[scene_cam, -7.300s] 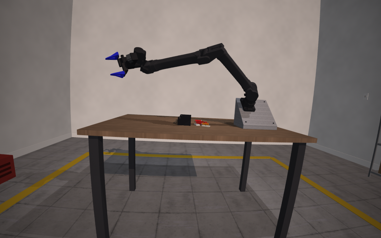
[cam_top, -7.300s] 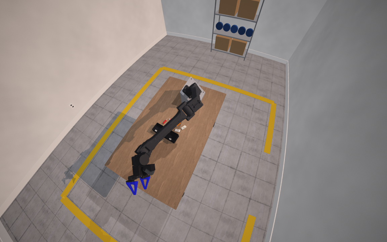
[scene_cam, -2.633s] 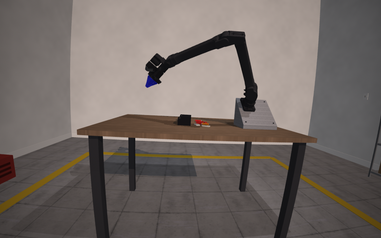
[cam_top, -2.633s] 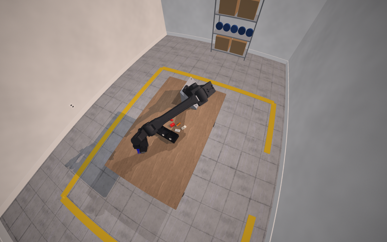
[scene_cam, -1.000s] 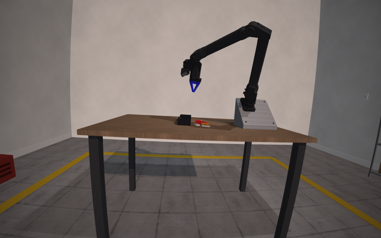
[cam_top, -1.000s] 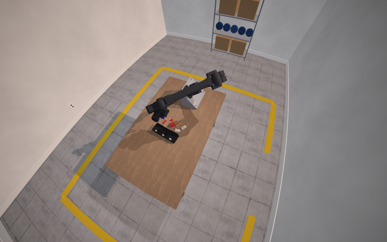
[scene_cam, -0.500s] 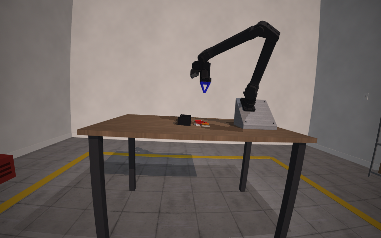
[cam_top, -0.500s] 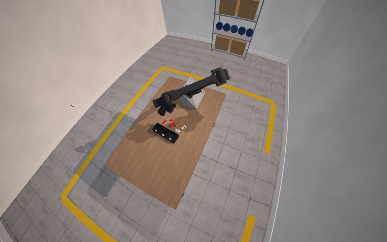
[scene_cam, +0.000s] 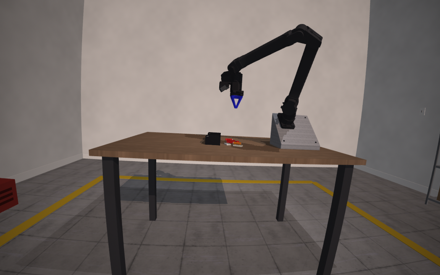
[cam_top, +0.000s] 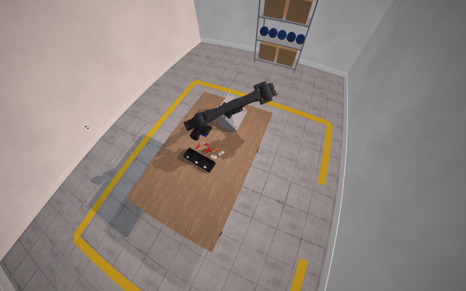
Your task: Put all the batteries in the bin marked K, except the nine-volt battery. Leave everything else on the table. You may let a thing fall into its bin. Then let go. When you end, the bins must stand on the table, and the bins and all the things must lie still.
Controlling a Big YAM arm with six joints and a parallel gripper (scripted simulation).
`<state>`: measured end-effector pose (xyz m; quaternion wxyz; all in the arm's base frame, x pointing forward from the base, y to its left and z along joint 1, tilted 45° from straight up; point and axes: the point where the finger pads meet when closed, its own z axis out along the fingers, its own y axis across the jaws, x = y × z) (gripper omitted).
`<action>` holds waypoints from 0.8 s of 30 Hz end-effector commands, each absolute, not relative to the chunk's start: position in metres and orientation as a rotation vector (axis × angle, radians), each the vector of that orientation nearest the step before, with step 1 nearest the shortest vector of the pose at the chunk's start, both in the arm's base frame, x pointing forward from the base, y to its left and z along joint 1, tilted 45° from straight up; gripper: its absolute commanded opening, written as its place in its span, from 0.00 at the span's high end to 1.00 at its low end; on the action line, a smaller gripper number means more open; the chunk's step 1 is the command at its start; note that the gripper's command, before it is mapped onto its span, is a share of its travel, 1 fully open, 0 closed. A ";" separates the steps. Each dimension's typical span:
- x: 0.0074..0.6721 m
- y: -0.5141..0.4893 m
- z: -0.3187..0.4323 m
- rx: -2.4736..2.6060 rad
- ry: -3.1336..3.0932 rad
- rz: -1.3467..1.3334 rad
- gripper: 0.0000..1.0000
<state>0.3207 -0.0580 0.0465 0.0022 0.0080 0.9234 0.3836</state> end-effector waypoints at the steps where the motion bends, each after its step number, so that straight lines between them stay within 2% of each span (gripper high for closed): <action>1: 0.346 -0.071 0.056 0.015 2.868 1.145 0.92; 24: 0.351 -0.071 0.058 0.026 2.869 1.152 0.92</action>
